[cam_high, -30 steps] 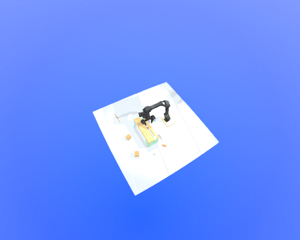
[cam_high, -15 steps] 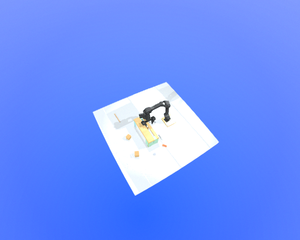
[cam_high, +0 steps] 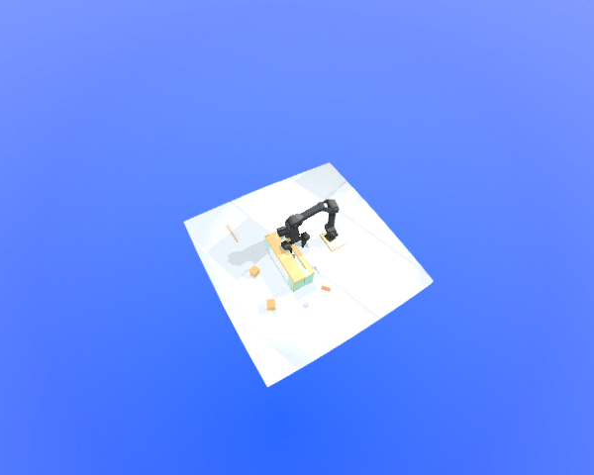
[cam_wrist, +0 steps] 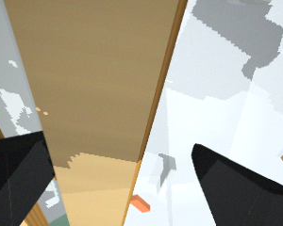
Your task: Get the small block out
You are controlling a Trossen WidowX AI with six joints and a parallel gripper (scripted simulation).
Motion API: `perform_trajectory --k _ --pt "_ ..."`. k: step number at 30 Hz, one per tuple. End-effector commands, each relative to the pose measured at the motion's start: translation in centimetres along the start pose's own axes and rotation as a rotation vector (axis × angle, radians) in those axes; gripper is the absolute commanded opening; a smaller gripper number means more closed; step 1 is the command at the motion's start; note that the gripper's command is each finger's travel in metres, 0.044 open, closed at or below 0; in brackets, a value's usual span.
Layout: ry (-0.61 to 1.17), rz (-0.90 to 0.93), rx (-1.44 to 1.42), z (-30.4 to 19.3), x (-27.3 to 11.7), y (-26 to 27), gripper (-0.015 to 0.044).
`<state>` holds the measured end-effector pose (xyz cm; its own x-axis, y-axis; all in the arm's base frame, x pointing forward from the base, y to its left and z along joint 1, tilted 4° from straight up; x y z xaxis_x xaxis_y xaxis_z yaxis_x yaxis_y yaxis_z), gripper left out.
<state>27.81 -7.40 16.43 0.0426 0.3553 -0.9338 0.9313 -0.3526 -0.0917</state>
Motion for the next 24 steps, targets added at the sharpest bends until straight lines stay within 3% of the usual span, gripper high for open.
perform_trajectory --k 1,24 --pt "0.0 -0.001 0.001 0.5 -0.2 -0.2 0.04" --pt "0.002 -0.002 0.001 -1.1 0.4 -0.6 0.04"
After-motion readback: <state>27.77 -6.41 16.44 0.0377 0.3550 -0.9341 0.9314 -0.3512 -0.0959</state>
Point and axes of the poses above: the point midway between the two fingers, 35 mm back from their tips, its own x axis out along the fingers, its own y axis across the jaws, z = x × y, the point moved 8 cm from there along -x, back along the fingers, and after that the axes turned 13 degrees about x, right-handed, at the moved point
